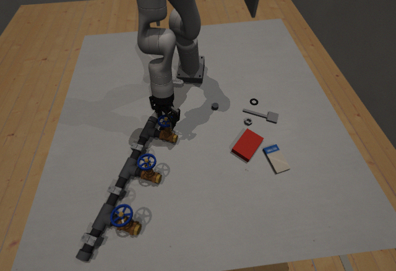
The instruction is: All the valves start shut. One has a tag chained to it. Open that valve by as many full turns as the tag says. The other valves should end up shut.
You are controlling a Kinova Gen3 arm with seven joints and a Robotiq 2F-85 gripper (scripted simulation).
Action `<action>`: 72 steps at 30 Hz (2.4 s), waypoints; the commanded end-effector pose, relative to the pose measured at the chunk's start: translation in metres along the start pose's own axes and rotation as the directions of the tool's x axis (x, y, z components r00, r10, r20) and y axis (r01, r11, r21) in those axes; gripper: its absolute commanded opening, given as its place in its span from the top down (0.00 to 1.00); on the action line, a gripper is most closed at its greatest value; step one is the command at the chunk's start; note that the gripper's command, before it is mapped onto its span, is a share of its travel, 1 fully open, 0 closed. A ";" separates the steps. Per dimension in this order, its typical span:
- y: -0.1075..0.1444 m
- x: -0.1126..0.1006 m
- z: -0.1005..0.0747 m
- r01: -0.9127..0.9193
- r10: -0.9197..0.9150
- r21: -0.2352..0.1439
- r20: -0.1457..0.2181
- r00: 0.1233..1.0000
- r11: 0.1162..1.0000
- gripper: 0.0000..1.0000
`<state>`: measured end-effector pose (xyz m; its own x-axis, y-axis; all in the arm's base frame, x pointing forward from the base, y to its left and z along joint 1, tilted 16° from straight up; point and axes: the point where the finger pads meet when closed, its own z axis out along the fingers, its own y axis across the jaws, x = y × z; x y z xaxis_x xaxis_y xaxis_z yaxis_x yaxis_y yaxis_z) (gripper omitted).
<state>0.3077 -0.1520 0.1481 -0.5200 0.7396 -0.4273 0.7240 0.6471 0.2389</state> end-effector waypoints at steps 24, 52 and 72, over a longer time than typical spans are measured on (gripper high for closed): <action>0.000 0.000 0.000 0.427 -0.427 0.013 0.004 0.904 0.904 0.29; 0.000 0.000 0.000 0.441 -0.441 0.013 0.003 0.898 0.898 0.00; 0.000 0.000 0.000 0.409 -0.409 0.013 0.004 0.912 0.912 0.00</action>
<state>0.3077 -0.1519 0.1479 -0.7756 0.3973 -0.4905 0.4432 0.8961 0.0251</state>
